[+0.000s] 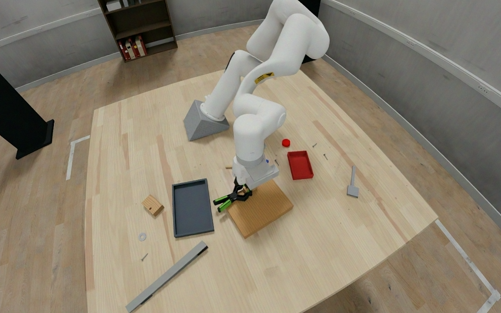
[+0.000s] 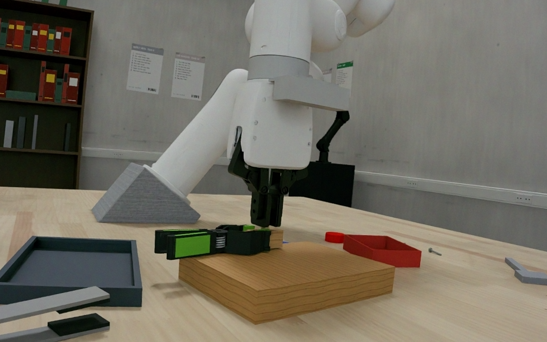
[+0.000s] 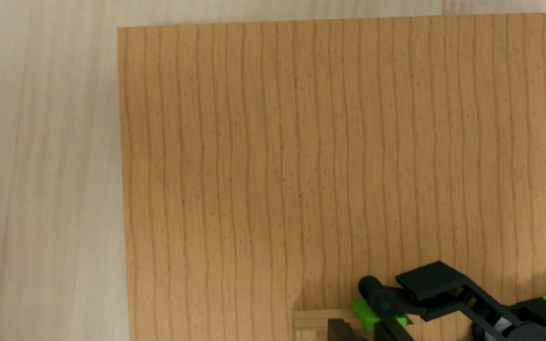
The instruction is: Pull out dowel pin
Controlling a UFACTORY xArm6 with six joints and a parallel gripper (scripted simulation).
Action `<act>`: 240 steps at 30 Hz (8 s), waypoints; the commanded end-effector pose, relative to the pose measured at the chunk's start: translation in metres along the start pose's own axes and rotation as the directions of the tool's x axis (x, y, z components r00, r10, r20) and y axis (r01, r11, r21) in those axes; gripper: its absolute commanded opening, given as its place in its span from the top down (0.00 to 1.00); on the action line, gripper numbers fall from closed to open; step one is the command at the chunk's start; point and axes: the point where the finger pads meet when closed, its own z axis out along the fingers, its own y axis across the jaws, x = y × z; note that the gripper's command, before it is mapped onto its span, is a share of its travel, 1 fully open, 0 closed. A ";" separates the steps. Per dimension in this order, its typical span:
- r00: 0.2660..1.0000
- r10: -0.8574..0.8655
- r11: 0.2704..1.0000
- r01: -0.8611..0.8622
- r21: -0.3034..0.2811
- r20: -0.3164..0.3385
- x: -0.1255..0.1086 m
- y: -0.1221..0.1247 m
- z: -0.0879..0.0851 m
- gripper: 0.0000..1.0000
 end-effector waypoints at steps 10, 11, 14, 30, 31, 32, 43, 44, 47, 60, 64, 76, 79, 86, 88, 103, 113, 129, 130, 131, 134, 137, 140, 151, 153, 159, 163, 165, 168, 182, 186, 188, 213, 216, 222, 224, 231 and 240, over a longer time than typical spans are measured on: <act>0.978 -0.210 0.978 0.209 -0.002 -0.006 0.001 0.000 -0.002 1.00; 0.974 -0.227 0.974 0.227 -0.002 -0.006 0.001 0.000 -0.002 1.00; 0.960 -0.279 0.960 0.279 -0.002 -0.006 0.001 0.000 -0.002 1.00; 0.859 -0.511 0.859 0.511 -0.003 -0.005 0.001 0.000 -0.002 1.00; 0.850 -0.527 0.850 0.527 -0.004 -0.005 0.001 0.000 -0.002 1.00; 0.840 -0.543 0.840 0.543 -0.004 -0.005 0.001 0.000 -0.002 1.00; 0.749 -0.663 0.749 0.663 -0.004 -0.004 0.001 0.000 -0.003 1.00; 0.761 -0.649 0.761 0.649 -0.004 -0.004 0.001 0.000 -0.003 1.00; 0.797 -0.605 0.797 0.604 -0.004 -0.005 0.001 0.000 -0.003 1.00; 0.905 -0.425 0.905 0.425 -0.003 -0.005 0.001 0.000 -0.003 1.00; 0.935 -0.354 0.935 0.354 -0.003 -0.005 0.001 0.000 -0.003 1.00; 0.986 -0.165 0.986 0.165 -0.001 -0.006 0.001 0.000 -0.003 1.00; 0.994 -0.107 0.994 0.107 -0.001 -0.006 0.001 0.000 -0.003 1.00; 0.999 0.032 0.999 -0.032 0.000 -0.006 0.001 0.000 -0.004 1.00; 0.999 0.052 0.999 -0.052 0.000 -0.006 0.001 0.000 -0.004 1.00; 0.945 0.328 0.945 -0.328 0.002 -0.006 0.001 0.000 -0.004 1.00; 0.879 0.478 0.879 -0.477 0.002 -0.006 0.001 0.000 -0.004 1.00; 0.860 0.511 0.860 -0.511 0.003 -0.005 0.001 0.000 -0.005 1.00; 0.870 0.493 0.870 -0.493 0.003 -0.006 0.001 0.000 -0.005 1.00; 0.880 0.475 0.880 -0.475 0.002 -0.006 0.001 0.000 -0.005 1.00; 0.908 0.419 0.908 -0.419 0.002 -0.006 0.001 0.000 -0.005 1.00; 0.932 0.361 0.932 -0.361 0.002 -0.006 0.001 0.000 -0.005 1.00; 0.940 0.342 0.940 -0.342 0.002 -0.006 0.001 0.000 -0.005 1.00; 0.993 0.118 0.993 -0.118 0.000 -0.006 0.001 0.000 -0.005 1.00; 0.997 0.076 0.997 -0.076 0.000 -0.006 0.001 0.000 -0.005 1.00; 1.000 -0.008 1.000 0.008 -0.001 -0.006 0.001 0.000 -0.006 1.00; 0.996 -0.093 0.996 0.093 -0.001 -0.006 0.001 0.000 -0.006 1.00; 0.991 -0.135 0.991 0.135 -0.001 -0.006 0.001 0.000 -0.006 1.00; 0.980 -0.197 0.980 0.197 -0.002 -0.006 0.001 0.000 -0.006 1.00; 0.899 -0.437 0.899 0.437 -0.003 -0.005 0.001 0.000 -0.006 1.00; 0.859 -0.512 0.859 0.512 -0.004 -0.005 0.001 0.000 -0.006 1.00; 0.836 -0.548 0.836 0.548 -0.004 -0.005 0.001 0.000 -0.006 1.00; 0.904 -0.428 0.904 0.428 -0.003 -0.005 0.001 0.000 -0.007 1.00; 0.929 -0.370 0.929 0.369 -0.003 -0.005 0.001 0.000 -0.007 1.00; 0.968 -0.249 0.968 0.249 -0.002 -0.006 0.001 0.000 -0.007 1.00; 0.973 -0.229 0.973 0.229 -0.002 -0.006 0.001 0.000 -0.007 1.00; 0.994 -0.105 0.995 0.105 -0.001 -0.006 0.001 0.000 -0.008 1.00; 0.996 0.084 0.996 -0.084 0.000 -0.006 0.001 0.000 -0.008 1.00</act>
